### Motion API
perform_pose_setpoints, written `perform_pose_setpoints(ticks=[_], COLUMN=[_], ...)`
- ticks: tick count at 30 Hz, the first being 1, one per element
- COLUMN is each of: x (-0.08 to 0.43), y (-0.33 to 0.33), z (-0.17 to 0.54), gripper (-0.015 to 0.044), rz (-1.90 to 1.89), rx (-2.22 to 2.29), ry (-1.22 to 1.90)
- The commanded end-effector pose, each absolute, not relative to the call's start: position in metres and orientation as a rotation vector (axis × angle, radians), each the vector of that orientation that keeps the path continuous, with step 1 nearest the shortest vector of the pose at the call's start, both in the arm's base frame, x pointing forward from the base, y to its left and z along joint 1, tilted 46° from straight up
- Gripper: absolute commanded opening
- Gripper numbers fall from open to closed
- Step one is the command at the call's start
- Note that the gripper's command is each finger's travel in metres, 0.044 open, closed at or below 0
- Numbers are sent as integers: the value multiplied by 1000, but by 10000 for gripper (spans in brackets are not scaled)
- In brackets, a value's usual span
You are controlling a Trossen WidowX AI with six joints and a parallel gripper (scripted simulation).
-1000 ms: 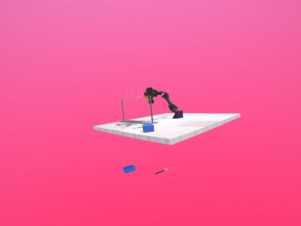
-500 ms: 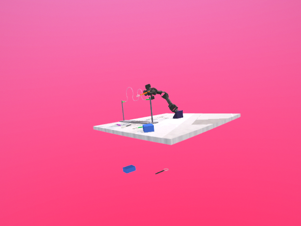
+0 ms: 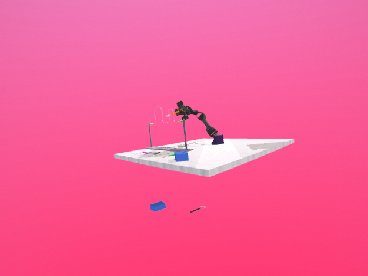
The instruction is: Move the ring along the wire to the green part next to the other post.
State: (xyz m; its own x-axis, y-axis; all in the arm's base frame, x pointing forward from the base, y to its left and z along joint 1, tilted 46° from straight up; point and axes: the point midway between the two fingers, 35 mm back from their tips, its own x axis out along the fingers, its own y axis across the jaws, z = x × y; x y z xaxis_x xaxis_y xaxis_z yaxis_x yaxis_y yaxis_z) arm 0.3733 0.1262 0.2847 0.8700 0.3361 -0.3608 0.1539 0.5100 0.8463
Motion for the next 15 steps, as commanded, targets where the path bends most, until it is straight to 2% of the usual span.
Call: perform_pose_setpoints(ticks=[1,15], x=[374,373], y=[125,114], z=[285,271], gripper=[-150,-150], rz=[104,33], rx=[999,727], ry=[528,540])
